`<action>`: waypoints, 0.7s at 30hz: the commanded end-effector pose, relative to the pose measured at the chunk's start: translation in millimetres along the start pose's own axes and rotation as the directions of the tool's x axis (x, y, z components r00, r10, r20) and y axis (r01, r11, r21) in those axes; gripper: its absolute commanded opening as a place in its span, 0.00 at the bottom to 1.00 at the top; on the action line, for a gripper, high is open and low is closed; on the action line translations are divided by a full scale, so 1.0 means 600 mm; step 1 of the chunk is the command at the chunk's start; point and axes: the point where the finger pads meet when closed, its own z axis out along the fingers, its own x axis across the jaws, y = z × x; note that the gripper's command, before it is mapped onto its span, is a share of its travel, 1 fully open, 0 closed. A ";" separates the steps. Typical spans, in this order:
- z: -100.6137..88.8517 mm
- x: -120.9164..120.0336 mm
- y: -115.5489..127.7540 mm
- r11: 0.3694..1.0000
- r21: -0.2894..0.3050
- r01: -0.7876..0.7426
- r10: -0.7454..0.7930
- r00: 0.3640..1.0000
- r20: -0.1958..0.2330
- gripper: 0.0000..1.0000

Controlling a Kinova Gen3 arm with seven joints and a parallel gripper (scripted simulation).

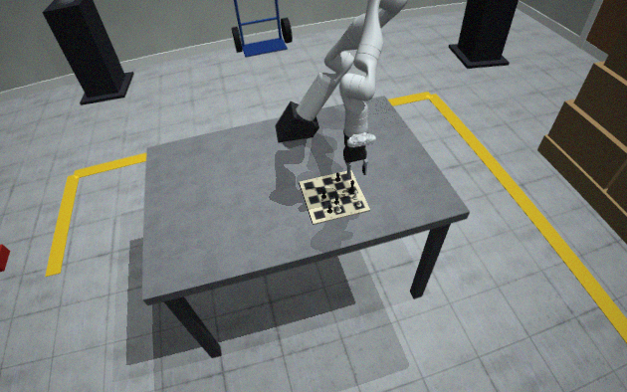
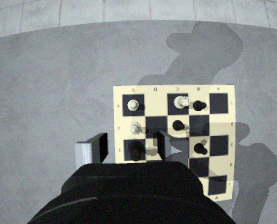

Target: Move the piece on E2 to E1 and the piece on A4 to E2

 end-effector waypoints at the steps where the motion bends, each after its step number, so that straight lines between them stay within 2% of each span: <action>1: -0.027 0.002 -0.007 1.000 0.015 0.001 -0.001 1.000 -0.006 1.00; 4: -0.034 0.002 -0.007 1.000 0.015 0.001 -0.001 1.000 -0.006 1.00; 13: -0.087 0.002 -0.006 1.000 0.015 0.001 -0.001 1.000 -0.006 1.00; 21: -0.094 0.002 -0.006 1.000 0.015 0.001 -0.001 1.000 -0.006 1.00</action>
